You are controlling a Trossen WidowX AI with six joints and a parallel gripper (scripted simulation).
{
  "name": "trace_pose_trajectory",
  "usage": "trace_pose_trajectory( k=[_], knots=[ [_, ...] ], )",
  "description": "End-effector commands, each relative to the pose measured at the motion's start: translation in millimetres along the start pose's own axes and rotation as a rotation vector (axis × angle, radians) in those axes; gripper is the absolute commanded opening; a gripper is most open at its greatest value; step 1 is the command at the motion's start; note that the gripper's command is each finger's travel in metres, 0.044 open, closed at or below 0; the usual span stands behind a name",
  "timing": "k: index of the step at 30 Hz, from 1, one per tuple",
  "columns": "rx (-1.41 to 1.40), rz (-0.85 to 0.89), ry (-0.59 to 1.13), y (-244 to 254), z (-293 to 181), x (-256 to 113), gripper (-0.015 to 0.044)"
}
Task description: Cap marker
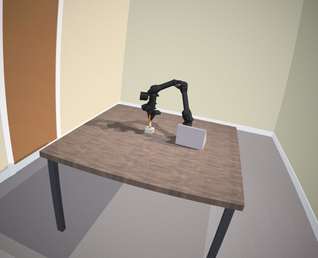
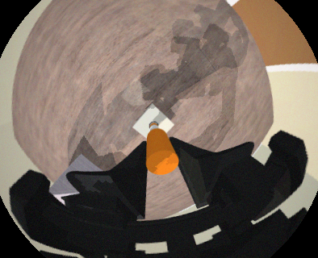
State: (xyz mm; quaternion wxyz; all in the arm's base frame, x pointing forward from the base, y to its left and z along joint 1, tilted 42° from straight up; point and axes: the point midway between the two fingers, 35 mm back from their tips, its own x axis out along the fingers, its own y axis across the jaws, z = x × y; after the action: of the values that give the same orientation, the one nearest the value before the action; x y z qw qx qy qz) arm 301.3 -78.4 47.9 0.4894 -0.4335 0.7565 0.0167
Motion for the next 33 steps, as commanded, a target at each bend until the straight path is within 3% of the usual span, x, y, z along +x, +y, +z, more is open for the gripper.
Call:
trace_pose_trajectory(
  k=[1,17,33],
  knots=[
    [-0.009,-0.001,0.006,1.4,-0.8,7.9,0.0],
    [-0.008,-0.002,0.008,1.7,-2.3,33.5,0.0],
    [-0.008,-0.002,0.008,1.8,-2.5,34.6,0.0]
  ],
)
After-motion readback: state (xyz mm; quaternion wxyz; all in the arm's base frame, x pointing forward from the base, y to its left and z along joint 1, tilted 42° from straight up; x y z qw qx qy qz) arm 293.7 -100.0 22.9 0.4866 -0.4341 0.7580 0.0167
